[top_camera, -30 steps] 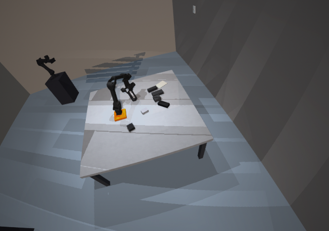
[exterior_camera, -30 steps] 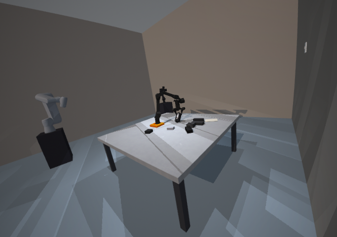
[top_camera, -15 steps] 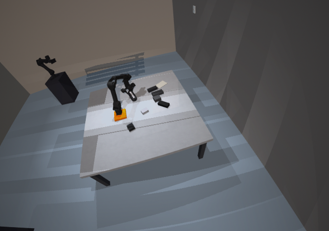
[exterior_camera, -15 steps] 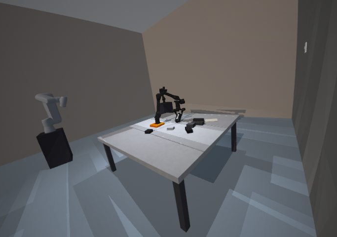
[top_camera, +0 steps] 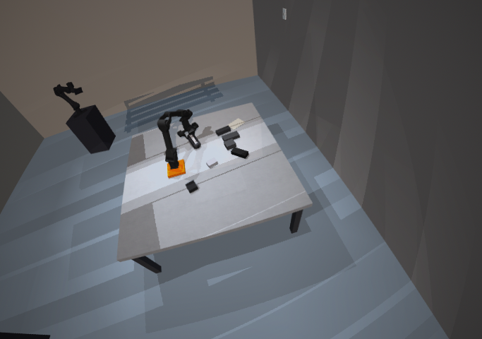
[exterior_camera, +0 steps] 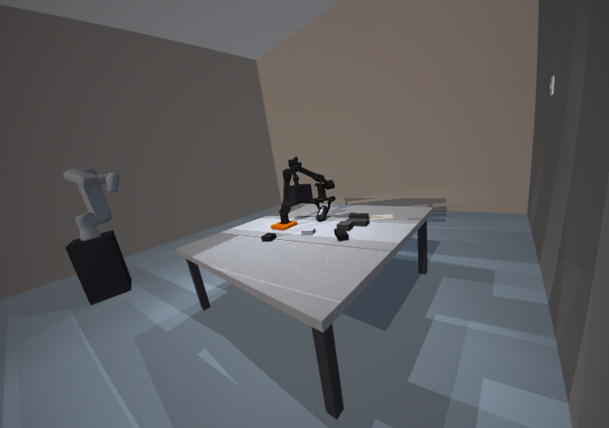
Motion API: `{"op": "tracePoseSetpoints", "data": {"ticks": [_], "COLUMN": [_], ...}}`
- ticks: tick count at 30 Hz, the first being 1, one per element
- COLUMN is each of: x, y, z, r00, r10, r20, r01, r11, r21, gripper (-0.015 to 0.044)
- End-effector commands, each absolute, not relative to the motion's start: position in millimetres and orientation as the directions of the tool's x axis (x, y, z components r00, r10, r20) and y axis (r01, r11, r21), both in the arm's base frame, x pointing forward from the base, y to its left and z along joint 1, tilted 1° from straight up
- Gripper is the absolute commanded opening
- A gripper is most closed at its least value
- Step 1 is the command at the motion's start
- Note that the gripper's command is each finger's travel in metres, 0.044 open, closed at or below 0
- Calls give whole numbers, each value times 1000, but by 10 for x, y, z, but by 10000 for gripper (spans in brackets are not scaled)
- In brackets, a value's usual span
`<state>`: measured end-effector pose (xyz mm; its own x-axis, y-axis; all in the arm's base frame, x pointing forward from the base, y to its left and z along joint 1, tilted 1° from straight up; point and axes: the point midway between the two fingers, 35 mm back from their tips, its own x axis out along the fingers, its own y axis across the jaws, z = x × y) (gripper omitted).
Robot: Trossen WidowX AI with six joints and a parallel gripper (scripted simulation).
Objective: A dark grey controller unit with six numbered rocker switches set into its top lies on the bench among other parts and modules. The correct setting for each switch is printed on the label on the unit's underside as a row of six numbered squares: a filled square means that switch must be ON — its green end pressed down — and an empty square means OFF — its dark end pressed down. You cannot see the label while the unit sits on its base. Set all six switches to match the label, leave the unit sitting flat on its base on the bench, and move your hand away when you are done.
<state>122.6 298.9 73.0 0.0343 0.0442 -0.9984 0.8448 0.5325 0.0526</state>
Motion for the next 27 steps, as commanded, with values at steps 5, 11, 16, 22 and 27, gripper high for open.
{"op": "tracePoseSetpoints", "data": {"ticks": [5,11,16,22,27], "x": [1223,1216,1211,1206,1202], "y": [2966,2981,2992,3005,3014], "z": [653,608,570,524,485], "r00": [36,36,36,36,36], "r10": [29,29,29,29,29], "r20": [-999,-999,-999,-999,-999], "r01": [851,851,851,851,851], "r11": [524,524,524,524,524], "r21": [46,46,46,46,46], "gripper": [338,338,338,338,338]}}
